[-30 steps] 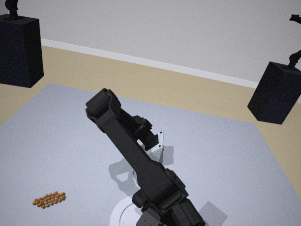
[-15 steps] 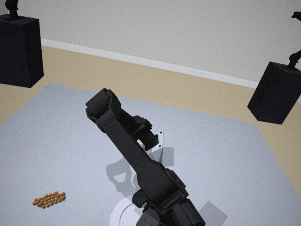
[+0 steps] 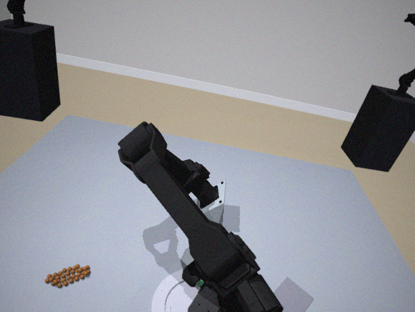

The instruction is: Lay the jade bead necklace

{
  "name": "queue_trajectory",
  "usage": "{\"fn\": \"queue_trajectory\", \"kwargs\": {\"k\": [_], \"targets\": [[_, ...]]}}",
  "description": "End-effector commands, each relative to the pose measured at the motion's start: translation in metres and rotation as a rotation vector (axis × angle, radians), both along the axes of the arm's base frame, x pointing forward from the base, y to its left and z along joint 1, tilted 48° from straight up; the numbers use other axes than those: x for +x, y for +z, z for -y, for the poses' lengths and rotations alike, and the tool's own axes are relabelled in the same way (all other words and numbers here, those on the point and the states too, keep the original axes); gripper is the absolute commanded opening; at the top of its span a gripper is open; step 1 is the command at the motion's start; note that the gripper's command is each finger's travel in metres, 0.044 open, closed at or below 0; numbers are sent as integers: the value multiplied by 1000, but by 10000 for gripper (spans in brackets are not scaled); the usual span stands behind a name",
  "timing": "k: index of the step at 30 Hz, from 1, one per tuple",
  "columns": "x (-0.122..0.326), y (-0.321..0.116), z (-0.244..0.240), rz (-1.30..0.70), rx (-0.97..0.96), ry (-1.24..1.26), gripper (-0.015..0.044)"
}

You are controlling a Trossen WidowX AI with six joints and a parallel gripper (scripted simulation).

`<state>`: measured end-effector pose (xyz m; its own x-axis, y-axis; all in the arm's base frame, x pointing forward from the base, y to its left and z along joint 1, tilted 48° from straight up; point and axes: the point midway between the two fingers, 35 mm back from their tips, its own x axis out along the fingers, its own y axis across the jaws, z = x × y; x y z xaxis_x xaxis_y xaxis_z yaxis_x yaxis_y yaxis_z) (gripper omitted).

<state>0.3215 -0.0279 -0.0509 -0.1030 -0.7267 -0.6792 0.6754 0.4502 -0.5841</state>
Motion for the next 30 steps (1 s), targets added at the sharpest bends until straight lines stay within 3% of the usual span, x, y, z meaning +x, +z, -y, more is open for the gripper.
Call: {"fn": "queue_trajectory", "kwargs": {"k": [1, 30], "targets": [[0, 0, 0, 2, 0, 0, 0], [-6, 8, -2, -2, -3, 7, 0]]}}
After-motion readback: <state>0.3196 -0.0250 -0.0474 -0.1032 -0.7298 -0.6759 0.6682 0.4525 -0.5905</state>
